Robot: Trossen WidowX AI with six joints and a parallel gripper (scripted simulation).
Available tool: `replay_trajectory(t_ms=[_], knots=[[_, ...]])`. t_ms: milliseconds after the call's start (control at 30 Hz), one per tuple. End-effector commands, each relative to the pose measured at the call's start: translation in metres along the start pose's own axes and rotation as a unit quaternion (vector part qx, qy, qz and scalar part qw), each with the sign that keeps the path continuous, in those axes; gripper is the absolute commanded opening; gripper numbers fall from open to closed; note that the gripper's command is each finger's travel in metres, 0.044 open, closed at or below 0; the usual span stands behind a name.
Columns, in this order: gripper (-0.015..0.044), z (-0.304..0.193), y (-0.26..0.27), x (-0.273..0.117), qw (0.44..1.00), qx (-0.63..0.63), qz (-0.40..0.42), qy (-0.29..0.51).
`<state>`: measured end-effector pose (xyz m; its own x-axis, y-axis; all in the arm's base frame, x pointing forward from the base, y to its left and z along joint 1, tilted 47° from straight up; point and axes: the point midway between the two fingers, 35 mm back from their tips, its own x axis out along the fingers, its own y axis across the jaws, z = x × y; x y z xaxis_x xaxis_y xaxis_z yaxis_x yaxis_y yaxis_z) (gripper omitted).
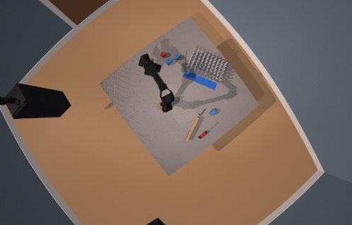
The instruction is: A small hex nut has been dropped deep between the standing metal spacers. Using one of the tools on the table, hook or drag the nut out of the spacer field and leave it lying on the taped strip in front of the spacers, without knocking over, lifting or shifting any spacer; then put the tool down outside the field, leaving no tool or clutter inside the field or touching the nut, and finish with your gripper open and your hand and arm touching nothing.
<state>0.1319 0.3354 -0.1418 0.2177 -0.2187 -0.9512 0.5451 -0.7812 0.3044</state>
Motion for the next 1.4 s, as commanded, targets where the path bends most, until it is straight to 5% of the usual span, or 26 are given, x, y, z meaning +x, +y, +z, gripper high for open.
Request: replay_trajectory(t_ms=[0,500,1367], knots=[[0.0000,0.002,-0.012,0.003,0.998,-0.066,-0.006,0.002],[0.0000,0.024,-0.040,0.026,0.952,-0.307,-0.007,-0.010],[0.0000,0.032,-0.036,0.049,0.951,-0.310,-0.007,-0.010]])
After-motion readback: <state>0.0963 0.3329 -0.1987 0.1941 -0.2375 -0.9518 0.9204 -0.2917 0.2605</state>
